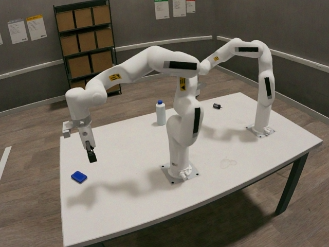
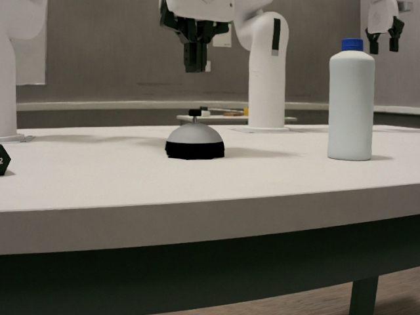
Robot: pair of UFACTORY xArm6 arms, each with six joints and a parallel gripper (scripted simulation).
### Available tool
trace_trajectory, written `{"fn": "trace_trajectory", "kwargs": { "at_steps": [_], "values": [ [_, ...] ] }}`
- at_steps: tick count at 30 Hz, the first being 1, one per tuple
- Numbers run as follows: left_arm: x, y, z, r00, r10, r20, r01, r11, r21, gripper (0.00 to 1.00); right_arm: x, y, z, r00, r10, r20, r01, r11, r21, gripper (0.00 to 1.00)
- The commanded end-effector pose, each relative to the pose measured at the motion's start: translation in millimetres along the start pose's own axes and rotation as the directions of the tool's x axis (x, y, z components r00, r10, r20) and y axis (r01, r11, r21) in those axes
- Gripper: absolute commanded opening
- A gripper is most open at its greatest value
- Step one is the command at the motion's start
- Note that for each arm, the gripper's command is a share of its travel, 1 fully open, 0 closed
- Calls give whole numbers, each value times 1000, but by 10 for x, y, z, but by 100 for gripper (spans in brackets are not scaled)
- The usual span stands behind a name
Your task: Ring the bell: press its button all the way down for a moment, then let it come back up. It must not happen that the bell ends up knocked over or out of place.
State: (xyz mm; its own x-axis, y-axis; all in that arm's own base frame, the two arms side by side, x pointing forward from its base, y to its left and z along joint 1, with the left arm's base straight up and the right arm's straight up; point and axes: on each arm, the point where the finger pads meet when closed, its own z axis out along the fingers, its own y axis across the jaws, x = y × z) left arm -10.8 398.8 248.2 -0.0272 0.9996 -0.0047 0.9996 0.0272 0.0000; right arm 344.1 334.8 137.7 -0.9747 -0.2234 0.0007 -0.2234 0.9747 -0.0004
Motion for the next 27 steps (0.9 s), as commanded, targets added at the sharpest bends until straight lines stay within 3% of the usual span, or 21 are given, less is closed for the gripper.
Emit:
{"fn": "trace_trajectory", "kwargs": {
  "at_steps": [1, 27],
  "values": [
    [10, 0, -18, 1000, 0, -5, 0, 1000, 0, 100, -12, 7, -87, 1000, 0, 4, 0, 1000, -3, 0],
    [10, 0, -18, 1000, 0, -5, 0, 1000, 0, 100, -12, 7, -155, 1000, 0, 4, 0, 1000, -3, 0]
  ]
}}
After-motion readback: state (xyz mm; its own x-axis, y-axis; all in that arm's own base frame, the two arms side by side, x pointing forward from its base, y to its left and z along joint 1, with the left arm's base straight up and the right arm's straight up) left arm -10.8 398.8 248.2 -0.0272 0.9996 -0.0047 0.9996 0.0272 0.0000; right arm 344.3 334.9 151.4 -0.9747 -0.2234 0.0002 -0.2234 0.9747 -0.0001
